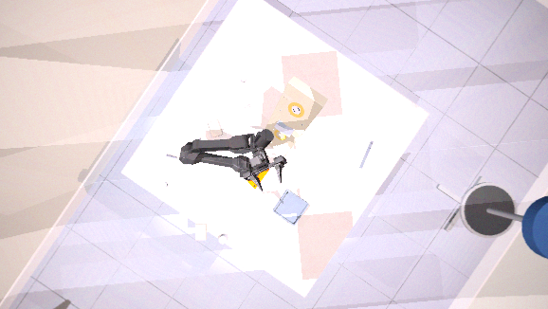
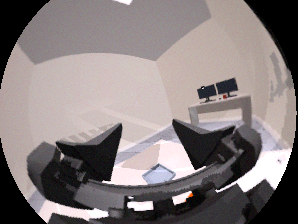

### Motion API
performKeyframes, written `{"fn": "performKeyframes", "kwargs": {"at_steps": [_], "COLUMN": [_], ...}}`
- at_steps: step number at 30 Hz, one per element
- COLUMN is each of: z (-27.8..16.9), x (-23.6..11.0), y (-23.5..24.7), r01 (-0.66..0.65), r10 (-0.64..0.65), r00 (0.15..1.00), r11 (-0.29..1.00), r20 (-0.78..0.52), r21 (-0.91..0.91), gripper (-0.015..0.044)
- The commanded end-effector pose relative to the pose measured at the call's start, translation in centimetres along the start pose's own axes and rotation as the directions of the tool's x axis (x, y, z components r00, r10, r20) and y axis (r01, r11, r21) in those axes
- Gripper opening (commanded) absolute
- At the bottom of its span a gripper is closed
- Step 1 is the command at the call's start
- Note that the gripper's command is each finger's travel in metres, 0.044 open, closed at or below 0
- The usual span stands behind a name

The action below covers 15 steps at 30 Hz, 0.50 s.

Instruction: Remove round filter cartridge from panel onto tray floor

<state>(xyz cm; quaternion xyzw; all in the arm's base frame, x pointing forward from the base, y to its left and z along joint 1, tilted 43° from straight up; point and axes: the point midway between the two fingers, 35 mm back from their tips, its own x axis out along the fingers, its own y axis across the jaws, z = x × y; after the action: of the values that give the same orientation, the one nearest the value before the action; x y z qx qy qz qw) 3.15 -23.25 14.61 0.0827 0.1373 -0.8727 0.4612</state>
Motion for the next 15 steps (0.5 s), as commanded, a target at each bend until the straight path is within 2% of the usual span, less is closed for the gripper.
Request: {"fn": "performKeyframes", "kwargs": {"at_steps": [1,4,7,11,13,15], "z": [-0.1,-2.0,-4.2,-6.4,-6.9,-7.1], "x": [0.0,-0.1,-1.3,-4.4,-6.4,-8.6], "y": [0.2,2.8,6.1,10.1,11.8,13.3], "r01": [-0.009,-0.175,-0.445,-0.778,-0.887,-0.938], "r10": [0.009,0.139,0.298,0.480,0.551,0.606], "r00": [1.000,0.972,0.867,0.620,0.461,0.286], "r11": [1.000,0.965,0.824,0.478,0.256,0.020], "r20": [-0.013,-0.188,-0.399,-0.620,-0.696,-0.743], "r21": [-0.014,-0.193,-0.350,-0.408,-0.385,-0.345], "gripper": [0.0374,0.0295,0.0216,0.0111,0.0100,0.0100]}}
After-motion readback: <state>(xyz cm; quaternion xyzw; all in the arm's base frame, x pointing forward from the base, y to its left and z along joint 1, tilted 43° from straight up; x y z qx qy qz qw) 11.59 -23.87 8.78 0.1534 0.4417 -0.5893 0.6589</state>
